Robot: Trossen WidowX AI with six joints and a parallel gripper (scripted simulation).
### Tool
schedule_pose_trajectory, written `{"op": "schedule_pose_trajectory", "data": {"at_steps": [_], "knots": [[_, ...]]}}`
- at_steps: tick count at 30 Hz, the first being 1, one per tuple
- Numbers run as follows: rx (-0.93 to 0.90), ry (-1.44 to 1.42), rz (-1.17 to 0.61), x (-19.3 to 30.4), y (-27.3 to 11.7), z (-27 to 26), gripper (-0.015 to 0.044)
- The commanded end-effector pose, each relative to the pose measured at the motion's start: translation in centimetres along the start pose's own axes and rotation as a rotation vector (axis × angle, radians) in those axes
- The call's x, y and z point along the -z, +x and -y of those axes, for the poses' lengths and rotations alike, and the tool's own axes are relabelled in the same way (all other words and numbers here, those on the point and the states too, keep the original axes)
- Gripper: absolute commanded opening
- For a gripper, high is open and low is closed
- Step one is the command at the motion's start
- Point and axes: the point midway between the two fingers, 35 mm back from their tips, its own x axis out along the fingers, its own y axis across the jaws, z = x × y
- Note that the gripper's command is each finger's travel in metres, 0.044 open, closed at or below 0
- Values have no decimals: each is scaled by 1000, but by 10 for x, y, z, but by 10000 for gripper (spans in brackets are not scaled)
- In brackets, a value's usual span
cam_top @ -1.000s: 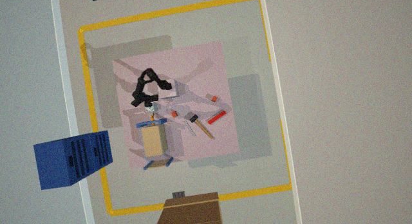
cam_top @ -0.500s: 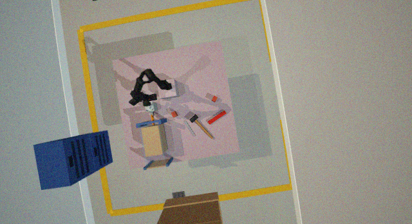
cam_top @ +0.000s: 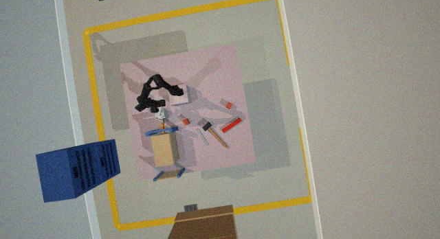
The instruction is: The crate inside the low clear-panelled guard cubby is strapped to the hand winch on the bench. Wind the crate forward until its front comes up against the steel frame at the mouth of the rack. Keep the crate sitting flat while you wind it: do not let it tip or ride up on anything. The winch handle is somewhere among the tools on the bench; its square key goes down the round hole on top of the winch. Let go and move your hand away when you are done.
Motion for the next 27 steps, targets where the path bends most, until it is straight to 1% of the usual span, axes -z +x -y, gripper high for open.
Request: {"op": "schedule_pose_trajectory", "data": {"at_steps": [1,27], "knots": [[30,6,-16,4,-1,14,0],[33,6,-16,3,-2,46,0]]}}
